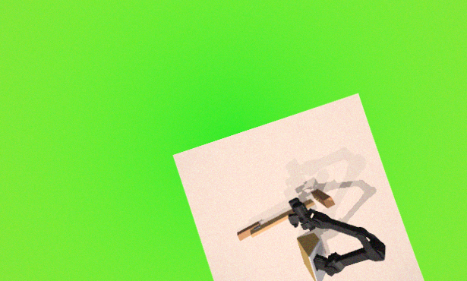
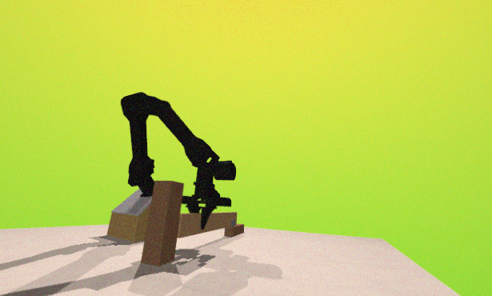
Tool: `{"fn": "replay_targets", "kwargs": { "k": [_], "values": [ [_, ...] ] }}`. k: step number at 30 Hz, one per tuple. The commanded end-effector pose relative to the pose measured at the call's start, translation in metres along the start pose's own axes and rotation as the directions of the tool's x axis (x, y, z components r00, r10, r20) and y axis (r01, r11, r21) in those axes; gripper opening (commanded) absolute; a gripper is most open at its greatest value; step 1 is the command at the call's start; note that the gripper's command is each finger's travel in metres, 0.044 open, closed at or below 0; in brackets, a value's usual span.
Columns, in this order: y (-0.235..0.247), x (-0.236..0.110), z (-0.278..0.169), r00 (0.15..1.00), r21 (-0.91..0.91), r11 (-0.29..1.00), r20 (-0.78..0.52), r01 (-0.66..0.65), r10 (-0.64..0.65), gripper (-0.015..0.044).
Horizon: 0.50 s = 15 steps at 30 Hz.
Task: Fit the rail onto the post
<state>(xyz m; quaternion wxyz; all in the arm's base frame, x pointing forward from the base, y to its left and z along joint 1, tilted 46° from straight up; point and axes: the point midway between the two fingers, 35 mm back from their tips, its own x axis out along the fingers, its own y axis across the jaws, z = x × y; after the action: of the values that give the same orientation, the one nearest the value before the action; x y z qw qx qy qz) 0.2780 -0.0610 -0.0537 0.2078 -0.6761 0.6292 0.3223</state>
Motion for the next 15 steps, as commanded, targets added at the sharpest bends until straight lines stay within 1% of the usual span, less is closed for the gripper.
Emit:
{"fn": "replay_targets", "kwargs": {
  "k": [1,15],
  "values": [
    [-0.0004,-0.0022,-0.0012,1.000,-0.003,1.000,0.003,0.005,-0.005,0.0000],
    [-0.0004,-0.0030,-0.0055,1.000,-0.003,1.000,0.003,0.005,-0.005,0.0000]
  ]
}}
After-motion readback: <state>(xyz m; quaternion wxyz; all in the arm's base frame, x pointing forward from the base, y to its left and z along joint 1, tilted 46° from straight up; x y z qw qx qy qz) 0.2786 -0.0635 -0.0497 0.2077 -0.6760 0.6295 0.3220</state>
